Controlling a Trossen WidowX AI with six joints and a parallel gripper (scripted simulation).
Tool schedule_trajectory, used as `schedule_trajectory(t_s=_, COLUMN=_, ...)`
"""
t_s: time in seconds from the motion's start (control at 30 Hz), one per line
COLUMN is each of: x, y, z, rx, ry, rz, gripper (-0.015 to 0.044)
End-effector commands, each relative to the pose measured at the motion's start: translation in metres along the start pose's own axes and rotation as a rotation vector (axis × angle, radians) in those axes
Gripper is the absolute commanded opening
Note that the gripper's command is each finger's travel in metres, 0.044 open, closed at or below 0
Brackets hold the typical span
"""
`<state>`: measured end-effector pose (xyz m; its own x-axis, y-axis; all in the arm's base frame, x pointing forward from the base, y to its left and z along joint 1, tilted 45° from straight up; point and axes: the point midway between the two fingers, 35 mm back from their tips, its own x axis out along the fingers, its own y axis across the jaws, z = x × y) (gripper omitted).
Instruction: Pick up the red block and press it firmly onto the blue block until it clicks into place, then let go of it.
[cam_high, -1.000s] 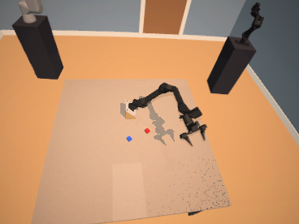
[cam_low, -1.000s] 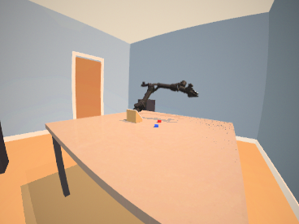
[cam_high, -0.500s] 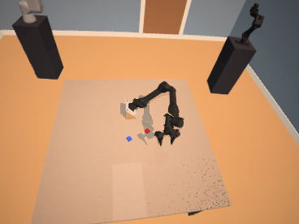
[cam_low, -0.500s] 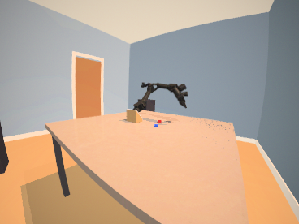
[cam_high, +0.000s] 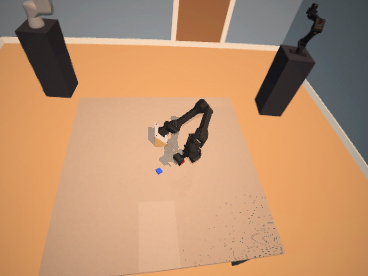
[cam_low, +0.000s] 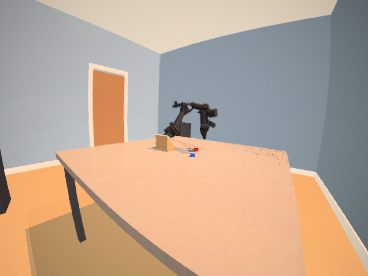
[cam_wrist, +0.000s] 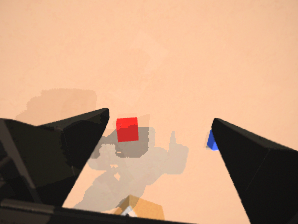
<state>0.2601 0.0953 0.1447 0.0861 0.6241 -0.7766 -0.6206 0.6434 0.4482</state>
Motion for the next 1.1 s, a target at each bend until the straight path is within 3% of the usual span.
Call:
schedule_trajectory(t_s=0.0, x=0.003, y=0.028, z=-0.053, rx=-0.08, ry=0.069, rz=0.2, gripper=0.044)
schedule_trajectory(t_s=0.3, x=0.003, y=0.024, z=-0.056, rx=-0.08, ry=0.069, rz=0.2, gripper=0.044)
schedule_trajectory(t_s=0.47, x=0.035, y=0.031, z=-0.058, rx=-0.081, ry=0.068, rz=0.2, gripper=0.044)
schedule_trajectory(t_s=1.07, x=0.064, y=0.036, z=-0.061, rx=-0.081, ry=0.067, rz=0.2, gripper=0.044)
